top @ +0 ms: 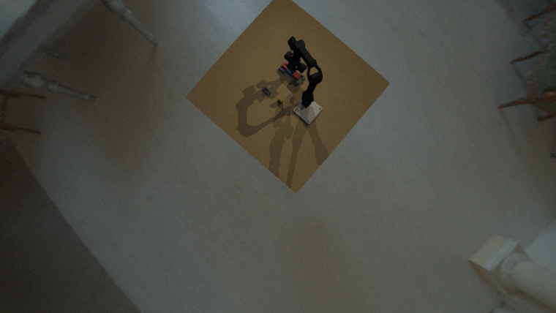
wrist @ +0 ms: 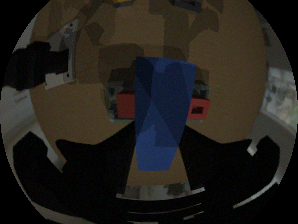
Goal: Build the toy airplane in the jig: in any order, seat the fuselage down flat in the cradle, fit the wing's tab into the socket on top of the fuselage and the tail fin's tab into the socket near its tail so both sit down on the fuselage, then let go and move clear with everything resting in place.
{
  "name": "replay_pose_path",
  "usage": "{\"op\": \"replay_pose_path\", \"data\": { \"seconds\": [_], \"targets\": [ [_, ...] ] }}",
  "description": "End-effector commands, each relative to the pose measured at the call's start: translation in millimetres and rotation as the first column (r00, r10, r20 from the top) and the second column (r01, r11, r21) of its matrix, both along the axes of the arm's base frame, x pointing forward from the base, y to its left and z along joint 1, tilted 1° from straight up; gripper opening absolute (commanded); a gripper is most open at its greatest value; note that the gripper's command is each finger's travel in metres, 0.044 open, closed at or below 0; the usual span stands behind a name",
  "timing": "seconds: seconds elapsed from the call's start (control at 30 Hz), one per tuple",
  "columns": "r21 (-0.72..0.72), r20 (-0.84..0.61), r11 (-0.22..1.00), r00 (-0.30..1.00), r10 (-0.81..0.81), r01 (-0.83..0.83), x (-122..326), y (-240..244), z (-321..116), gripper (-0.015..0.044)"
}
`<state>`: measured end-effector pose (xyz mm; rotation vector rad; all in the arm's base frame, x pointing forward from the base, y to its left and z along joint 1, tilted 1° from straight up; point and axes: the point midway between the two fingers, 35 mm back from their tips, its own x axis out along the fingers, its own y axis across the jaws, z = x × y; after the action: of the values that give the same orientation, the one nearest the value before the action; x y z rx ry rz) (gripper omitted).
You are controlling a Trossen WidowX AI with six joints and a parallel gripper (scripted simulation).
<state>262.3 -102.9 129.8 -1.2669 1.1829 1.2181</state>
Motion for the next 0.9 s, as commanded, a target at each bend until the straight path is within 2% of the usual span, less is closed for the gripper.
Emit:
{"op": "replay_pose_path", "data": {
  "seconds": [0.0, 0.53, 0.87],
  "targets": [
    [-0.005, 0.002, 1.000, 1.000, 0.003, -0.003, 0.3, -0.9, -5.6, 0.0195],
    [-0.005, 0.001, 1.000, 1.000, 0.003, -0.003, 0.7, -1.8, -30.9, 0.0195],
    [-0.005, 0.001, 1.000, 1.000, 0.003, -0.003, 0.8, -1.8, -31.8, 0.0195]
  ]
}}
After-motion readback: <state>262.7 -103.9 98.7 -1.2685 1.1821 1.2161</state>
